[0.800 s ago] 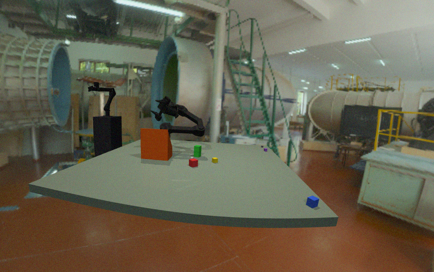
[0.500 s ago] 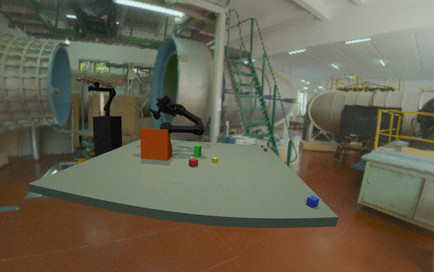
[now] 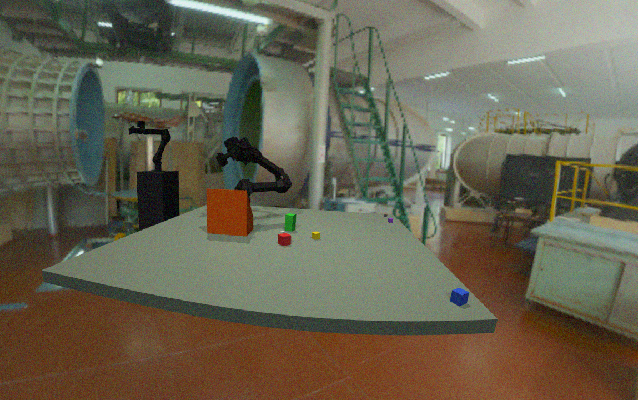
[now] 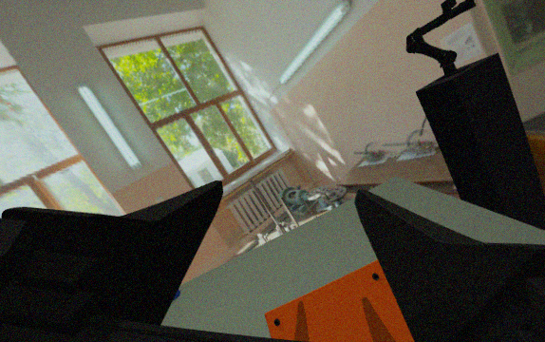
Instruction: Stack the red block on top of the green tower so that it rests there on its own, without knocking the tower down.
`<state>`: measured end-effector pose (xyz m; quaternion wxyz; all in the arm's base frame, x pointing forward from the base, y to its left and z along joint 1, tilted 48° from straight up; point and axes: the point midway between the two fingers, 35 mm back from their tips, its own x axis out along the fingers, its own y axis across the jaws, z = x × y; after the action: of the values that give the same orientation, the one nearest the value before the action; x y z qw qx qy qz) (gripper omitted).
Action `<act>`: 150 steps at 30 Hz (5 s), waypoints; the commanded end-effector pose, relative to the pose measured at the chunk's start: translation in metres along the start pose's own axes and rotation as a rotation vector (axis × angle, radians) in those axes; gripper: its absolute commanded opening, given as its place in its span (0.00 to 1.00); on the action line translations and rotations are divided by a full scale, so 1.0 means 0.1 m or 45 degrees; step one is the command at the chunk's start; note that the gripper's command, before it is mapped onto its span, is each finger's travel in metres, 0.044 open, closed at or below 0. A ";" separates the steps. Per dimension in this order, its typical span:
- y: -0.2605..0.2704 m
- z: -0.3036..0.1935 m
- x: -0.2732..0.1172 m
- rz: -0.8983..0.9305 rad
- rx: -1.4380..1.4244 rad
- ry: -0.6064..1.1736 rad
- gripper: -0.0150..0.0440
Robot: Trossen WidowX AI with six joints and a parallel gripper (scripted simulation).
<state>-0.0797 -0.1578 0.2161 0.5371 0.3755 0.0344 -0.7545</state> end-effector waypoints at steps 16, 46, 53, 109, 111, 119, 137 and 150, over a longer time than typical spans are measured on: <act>0.55 -0.23 0.71 0.467 -0.637 0.538 1.00; 1.54 -1.73 1.25 1.276 -1.653 1.189 1.00; 1.68 -2.18 1.29 1.495 -1.873 1.318 1.00; 1.06 -4.53 0.94 2.391 -2.517 1.799 1.00; 1.04 -4.56 0.94 2.391 -2.517 1.799 1.00; 0.97 -4.67 0.92 2.391 -2.517 1.799 1.00; 0.83 -4.86 0.87 2.394 -2.514 1.801 1.00; 0.83 -4.86 0.87 2.394 -2.514 1.801 1.00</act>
<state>0.2350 -0.0413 -0.1542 0.7060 0.0344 0.5037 0.4967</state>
